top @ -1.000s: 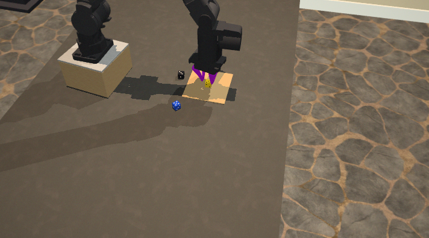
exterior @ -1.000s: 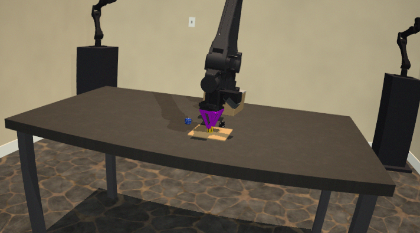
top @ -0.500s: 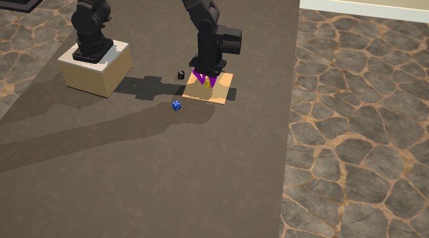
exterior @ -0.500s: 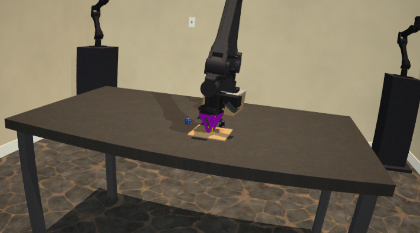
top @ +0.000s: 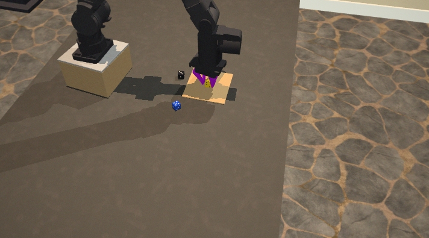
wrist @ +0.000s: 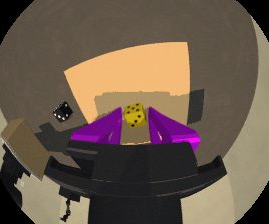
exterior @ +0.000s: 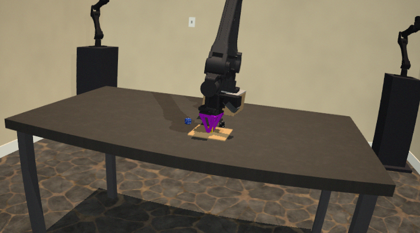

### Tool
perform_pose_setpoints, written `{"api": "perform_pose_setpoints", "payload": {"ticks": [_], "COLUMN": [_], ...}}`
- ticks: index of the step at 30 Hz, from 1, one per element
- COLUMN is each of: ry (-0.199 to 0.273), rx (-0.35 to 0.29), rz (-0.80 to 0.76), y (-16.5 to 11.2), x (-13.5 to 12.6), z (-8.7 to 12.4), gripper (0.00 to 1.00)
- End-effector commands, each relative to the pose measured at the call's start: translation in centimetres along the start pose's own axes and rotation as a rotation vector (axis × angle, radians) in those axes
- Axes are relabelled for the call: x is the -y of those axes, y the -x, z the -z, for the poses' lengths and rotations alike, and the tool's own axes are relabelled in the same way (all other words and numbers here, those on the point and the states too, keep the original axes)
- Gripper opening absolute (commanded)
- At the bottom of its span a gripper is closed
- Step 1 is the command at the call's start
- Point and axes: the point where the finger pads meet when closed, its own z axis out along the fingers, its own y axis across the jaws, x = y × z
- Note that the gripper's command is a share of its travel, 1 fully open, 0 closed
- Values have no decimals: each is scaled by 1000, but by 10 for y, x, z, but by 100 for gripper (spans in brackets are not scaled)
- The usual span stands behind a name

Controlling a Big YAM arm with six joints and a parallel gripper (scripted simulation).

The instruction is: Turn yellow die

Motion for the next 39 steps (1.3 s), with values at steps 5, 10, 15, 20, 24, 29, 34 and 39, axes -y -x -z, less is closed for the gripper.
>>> {"api": "perform_pose_setpoints", "payload": {"ticks": [5, 10, 15, 20, 24, 29, 34, 39], "ry": [-27, -27, -27, -27, -27, -27, -27, -27], "rx": [12, 12, 12, 12, 12, 12, 12, 12], "rz": [0, 0, 0, 0, 0, 0, 0, 0], "y": [6, 6, 6, 6, 6, 6, 6, 6], "x": [9, 9, 9, 9, 9, 9, 9, 9], "z": [6, 6, 6, 6, 6, 6, 6, 6], "gripper": [34, 34, 34, 34, 34, 15, 15, 15]}}
